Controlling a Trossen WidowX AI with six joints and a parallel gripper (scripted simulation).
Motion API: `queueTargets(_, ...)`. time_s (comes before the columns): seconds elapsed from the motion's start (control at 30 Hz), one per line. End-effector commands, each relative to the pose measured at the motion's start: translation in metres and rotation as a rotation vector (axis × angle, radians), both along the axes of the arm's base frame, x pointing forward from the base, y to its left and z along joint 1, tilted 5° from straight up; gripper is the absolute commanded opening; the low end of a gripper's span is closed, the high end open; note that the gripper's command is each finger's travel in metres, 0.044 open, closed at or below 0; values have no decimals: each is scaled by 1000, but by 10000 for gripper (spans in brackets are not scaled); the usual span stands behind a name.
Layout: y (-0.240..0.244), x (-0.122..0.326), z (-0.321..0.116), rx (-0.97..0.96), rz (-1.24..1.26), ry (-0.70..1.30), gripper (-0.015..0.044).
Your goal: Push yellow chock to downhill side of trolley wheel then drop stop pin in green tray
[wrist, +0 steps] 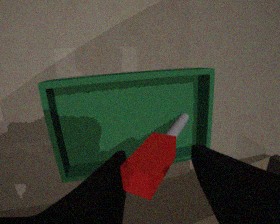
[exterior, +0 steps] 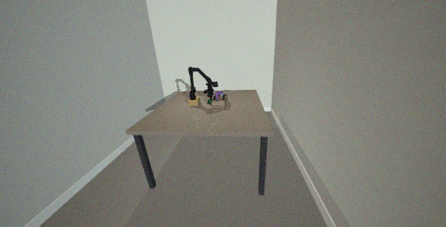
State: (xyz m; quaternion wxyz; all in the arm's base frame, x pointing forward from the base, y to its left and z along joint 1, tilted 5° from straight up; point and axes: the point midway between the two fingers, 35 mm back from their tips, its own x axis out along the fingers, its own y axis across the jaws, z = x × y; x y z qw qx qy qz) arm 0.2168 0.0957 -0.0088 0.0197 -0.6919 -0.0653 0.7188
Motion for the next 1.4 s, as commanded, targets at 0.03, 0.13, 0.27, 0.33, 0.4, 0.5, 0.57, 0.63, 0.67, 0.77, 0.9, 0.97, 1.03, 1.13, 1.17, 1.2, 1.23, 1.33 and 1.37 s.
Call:
queueTargets(0.03, -3, -1, -3, -1, 5, 4, 190)
queueTargets(0.13, -4, -1, -3, -1, 5, 4, 190)
queueTargets(0.27, -5, -1, -4, -1, 5, 4, 190)
queueTargets(0.33, -6, -1, -5, -1, 5, 4, 190)
queueTargets(0.4, -7, 0, -5, -2, 5, 4, 190)
queueTargets(0.5, -8, 0, -6, -2, 5, 4, 190)
queueTargets(0.57, -9, 0, -6, -2, 5, 4, 190)
queueTargets(0.63, -9, 0, -7, -2, 5, 4, 190)
queueTargets(0.67, -9, 0, -7, -2, 5, 4, 190)
queueTargets(0.77, -11, 0, -8, -2, 5, 4, 190)
queueTargets(0.9, -12, 0, -9, -2, 5, 4, 190)
queueTargets(0.97, -13, 0, -10, -2, 5, 4, 190)
queueTargets(1.03, -13, 0, -10, -2, 5, 4, 190)
queueTargets(1.13, -14, 0, -11, -2, 5, 4, 190)
queueTargets(1.17, -15, 0, -11, -2, 5, 4, 190)
queueTargets(1.2, -15, 0, -11, -2, 5, 4, 190)
queueTargets(1.23, -15, 0, -11, -2, 5, 4, 190)
queueTargets(1.33, -14, 2, -10, -3, 0, -2, 216)
queueTargets(1.37, -14, 2, -10, -3, 0, -2, 242)
